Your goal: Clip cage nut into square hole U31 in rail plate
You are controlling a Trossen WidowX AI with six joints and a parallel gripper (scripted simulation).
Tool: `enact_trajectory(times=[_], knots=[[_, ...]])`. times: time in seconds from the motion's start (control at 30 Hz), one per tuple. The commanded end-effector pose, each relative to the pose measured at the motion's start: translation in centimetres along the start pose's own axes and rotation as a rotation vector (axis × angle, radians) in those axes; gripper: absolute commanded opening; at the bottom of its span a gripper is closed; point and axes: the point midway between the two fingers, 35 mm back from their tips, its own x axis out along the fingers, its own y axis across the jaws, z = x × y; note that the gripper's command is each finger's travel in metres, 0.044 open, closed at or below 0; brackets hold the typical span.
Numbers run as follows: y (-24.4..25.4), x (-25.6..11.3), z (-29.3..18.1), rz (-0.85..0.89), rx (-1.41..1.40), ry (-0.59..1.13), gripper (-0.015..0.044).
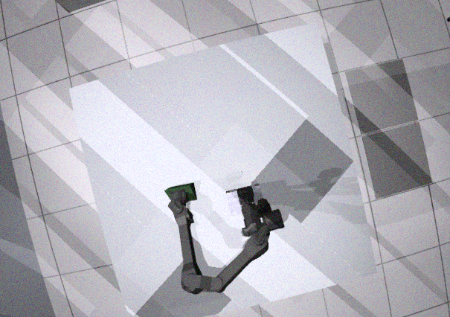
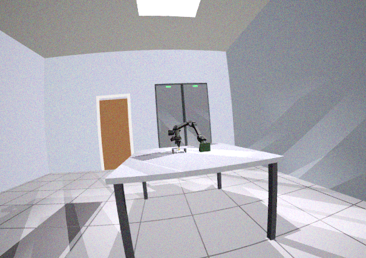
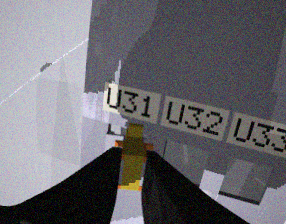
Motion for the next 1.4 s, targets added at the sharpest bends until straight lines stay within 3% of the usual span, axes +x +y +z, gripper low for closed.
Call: enact_trajectory(times=[0.0,1.37], knots=[[0.10,0.00,0.03,-0.017,0.001,-0.002,0.0023],[0.58,0.09,0.02,-0.132,0.002,-0.001,0.0023]])
